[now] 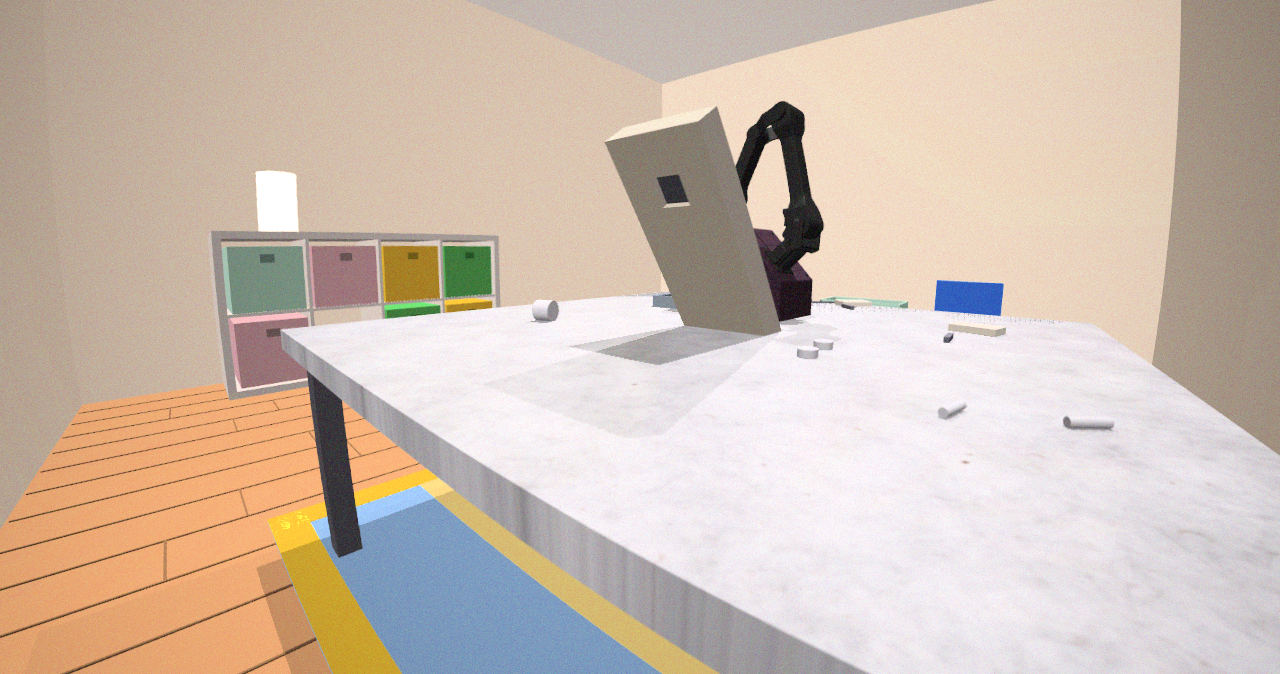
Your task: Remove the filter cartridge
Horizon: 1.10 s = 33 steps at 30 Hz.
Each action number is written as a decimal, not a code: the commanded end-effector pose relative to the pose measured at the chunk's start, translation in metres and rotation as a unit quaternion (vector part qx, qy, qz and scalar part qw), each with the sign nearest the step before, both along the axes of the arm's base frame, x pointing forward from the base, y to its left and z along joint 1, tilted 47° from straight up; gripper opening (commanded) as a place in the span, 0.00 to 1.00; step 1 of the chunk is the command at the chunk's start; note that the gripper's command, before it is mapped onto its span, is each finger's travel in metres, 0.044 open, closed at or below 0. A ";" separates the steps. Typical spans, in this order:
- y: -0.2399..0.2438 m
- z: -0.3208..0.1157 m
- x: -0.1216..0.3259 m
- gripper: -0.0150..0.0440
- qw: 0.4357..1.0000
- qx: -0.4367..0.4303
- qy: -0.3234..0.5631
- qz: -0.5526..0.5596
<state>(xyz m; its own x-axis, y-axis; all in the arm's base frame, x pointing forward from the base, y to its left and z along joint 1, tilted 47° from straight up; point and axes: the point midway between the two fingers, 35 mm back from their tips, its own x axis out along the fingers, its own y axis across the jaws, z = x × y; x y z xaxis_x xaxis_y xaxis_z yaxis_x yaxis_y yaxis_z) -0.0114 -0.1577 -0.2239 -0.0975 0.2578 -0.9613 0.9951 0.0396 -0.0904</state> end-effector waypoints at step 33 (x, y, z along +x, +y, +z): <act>-0.042 0.039 0.005 1.00 1.000 0.001 0.001 0.002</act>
